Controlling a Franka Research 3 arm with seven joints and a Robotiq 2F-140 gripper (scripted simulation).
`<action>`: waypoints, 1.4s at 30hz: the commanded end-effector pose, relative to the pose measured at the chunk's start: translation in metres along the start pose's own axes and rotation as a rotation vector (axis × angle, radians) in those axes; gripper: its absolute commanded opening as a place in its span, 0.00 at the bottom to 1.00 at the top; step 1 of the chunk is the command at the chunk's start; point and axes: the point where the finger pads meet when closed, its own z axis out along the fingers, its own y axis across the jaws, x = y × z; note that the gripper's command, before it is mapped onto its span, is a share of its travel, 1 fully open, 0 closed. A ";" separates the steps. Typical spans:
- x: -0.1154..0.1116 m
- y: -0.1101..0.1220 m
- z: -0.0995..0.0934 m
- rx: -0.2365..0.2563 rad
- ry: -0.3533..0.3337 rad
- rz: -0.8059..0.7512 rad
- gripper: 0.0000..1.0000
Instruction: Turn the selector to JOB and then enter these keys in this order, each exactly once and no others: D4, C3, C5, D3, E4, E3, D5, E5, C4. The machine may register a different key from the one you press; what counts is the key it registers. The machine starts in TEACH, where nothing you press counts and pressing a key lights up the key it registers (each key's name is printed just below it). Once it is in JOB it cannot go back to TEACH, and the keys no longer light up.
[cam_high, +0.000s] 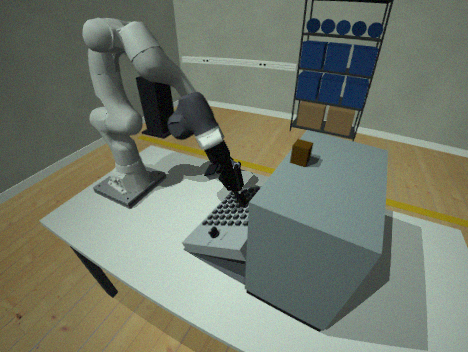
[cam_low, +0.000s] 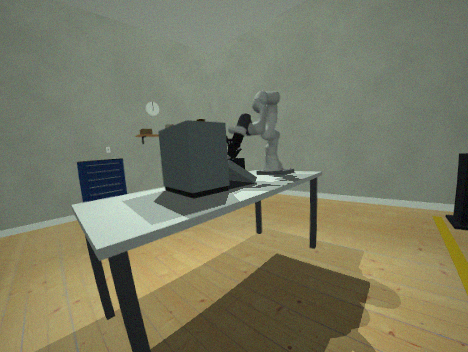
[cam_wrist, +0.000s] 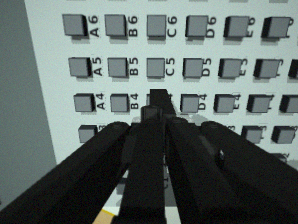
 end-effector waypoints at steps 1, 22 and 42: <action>-0.001 -0.003 0.000 0.006 -0.001 0.004 0.10; -0.001 -0.003 0.000 0.006 -0.001 0.004 0.10; -0.001 -0.003 -0.008 0.006 -0.001 0.004 0.10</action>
